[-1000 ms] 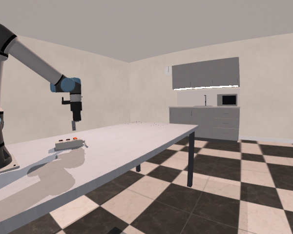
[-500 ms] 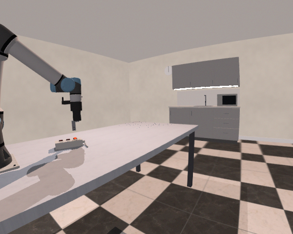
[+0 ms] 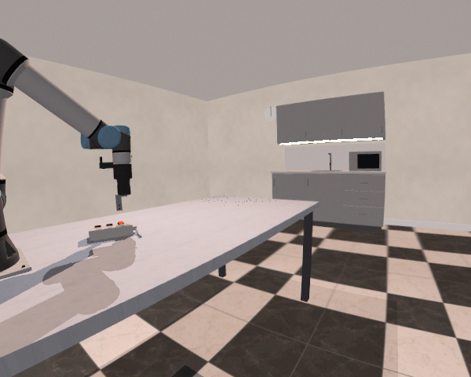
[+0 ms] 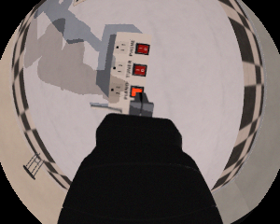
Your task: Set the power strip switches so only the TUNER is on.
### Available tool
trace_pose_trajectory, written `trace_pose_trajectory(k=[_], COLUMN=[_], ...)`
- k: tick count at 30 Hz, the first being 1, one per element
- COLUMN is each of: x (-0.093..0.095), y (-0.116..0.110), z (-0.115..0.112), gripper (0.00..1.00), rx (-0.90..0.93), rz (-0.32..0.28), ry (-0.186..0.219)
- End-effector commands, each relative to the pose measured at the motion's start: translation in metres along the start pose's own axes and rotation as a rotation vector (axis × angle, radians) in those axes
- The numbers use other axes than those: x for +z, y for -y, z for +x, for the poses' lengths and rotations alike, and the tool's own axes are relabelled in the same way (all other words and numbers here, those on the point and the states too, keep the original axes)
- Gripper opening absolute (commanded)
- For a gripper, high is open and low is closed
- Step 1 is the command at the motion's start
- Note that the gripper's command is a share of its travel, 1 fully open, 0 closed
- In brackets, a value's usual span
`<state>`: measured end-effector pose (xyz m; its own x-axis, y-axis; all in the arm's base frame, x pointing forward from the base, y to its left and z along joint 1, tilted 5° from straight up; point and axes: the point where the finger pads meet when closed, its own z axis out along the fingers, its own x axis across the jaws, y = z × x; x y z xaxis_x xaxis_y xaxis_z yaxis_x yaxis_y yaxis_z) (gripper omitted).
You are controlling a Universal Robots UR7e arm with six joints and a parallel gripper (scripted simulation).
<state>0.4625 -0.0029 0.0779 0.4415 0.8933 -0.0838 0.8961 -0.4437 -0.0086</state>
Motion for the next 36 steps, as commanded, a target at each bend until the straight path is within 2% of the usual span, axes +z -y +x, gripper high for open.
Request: trace_pose_trajectory(k=[1,36], x=[0.006,0.041], y=[0.002,0.002], z=[0.0,0.0], gripper=[0.0,0.0], rx=[-0.001,0.0], rz=[0.004,0.005], ry=[0.002,0.002])
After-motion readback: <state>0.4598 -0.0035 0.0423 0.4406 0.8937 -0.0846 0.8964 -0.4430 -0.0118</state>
